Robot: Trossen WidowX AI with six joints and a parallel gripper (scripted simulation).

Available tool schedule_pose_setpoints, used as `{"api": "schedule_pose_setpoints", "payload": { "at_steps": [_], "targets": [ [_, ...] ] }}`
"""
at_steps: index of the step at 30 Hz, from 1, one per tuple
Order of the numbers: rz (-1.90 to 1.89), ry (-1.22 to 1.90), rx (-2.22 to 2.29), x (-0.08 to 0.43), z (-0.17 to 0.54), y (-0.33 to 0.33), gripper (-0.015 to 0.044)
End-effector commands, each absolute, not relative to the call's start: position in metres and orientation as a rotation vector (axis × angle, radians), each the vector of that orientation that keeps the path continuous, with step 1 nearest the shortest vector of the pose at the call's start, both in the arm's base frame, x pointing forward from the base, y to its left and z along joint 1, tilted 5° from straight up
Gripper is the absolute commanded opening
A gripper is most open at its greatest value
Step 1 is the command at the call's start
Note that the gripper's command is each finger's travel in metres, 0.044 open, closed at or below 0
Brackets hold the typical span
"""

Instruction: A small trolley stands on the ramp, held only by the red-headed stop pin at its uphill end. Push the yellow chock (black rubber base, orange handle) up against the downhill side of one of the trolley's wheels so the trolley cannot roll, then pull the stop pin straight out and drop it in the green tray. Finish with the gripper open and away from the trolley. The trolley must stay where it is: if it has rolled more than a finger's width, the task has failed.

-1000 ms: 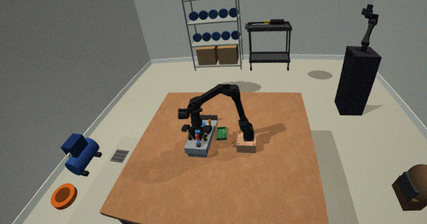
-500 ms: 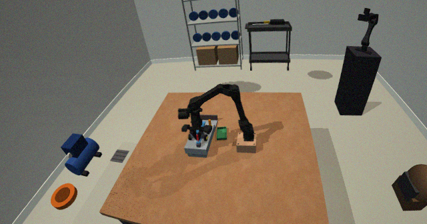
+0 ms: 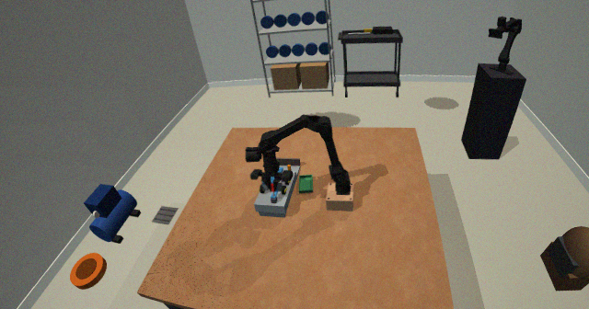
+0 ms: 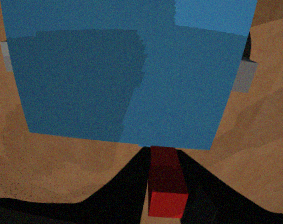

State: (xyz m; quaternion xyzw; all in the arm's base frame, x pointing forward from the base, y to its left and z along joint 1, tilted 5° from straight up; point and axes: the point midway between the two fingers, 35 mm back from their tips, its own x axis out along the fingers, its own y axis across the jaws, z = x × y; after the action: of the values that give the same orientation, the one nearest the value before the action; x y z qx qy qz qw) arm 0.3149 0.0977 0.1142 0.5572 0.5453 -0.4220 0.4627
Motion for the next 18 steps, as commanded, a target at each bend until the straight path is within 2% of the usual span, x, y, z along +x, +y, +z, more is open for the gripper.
{"api": "schedule_pose_setpoints", "payload": {
  "at_steps": [1, 18],
  "targets": [
    [-1.032, 1.342, 1.373, 0.315, 0.119, 0.098, 0.0000],
    [-1.032, 1.342, 1.373, 0.314, 0.133, 0.096, 0.0000]
  ]
}}
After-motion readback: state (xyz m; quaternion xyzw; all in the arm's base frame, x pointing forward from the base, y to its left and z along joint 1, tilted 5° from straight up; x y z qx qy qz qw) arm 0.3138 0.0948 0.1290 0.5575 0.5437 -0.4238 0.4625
